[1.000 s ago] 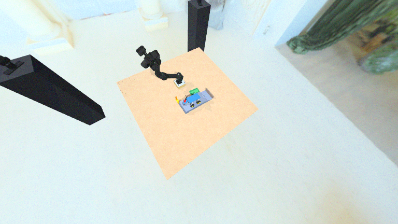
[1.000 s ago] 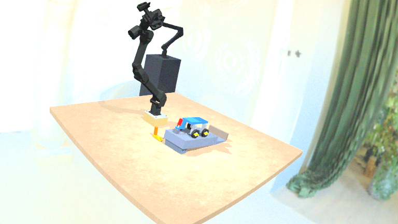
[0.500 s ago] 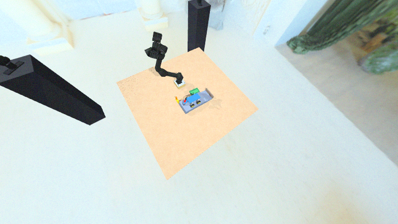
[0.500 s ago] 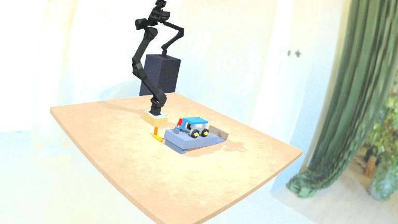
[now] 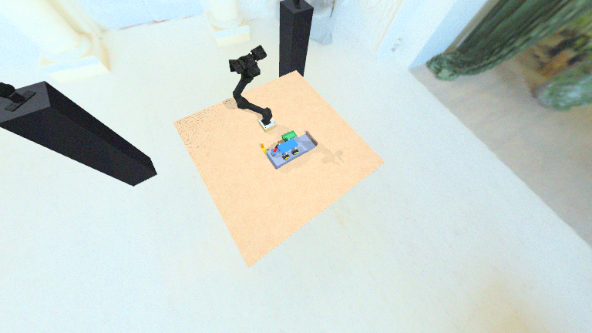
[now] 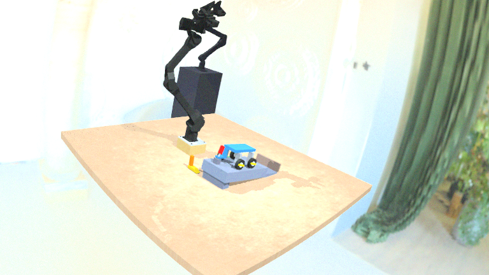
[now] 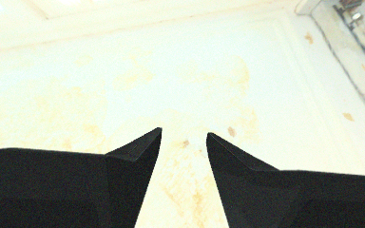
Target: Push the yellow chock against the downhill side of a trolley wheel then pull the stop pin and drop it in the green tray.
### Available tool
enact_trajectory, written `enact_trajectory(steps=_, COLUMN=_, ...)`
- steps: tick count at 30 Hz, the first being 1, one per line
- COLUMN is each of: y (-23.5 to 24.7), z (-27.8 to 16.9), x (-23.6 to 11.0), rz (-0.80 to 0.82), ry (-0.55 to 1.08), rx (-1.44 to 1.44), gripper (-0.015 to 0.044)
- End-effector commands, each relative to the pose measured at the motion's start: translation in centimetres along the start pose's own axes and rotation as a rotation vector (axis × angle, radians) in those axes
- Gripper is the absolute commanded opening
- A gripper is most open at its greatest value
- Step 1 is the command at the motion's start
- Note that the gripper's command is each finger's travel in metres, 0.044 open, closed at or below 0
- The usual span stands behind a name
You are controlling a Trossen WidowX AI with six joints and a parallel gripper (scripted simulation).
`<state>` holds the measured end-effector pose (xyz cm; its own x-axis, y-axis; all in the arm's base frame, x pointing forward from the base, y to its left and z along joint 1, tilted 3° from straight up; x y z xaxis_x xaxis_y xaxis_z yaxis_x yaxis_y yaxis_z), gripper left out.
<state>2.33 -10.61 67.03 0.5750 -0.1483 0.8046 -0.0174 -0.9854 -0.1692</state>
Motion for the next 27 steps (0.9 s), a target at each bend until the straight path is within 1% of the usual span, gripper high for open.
enact_trajectory(steps=1, y=-3.4, z=0.9, x=-0.2, rz=-0.062, ry=-0.006, rx=-0.292, gripper=0.019)
enact_trajectory(steps=7, y=-8.2, z=3.4, x=-0.5, rz=-0.163, ry=-0.011, rx=-0.808, gripper=0.019)
enact_trajectory(steps=13, y=-11.2, z=6.5, x=-0.6, rz=-0.228, ry=-0.026, rx=-1.199, gripper=0.019)
enact_trajectory(steps=19, y=-13.1, z=10.2, x=-0.7, rz=-0.312, ry=-0.05, rx=-1.555, gripper=0.019)
enact_trajectory(steps=23, y=-13.9, z=13.8, x=-0.8, rz=-0.416, ry=-0.078, rx=-1.871, gripper=0.019)
enact_trajectory(steps=27, y=-14.2, z=17.4, x=-1.0, rz=-0.553, ry=-0.092, rx=-2.167, gripper=0.019)
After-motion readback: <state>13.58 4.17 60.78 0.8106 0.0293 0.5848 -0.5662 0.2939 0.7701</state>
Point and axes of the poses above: the point midway between the two fingers, 35 mm back from their tips, its own x axis out along the fingers, its own y axis across the jaws, z = x × y, the point moved 5 cm from there along -x, back along the fingers, and after that the axes turned 5 degrees about -x, right-handed, at the moved point
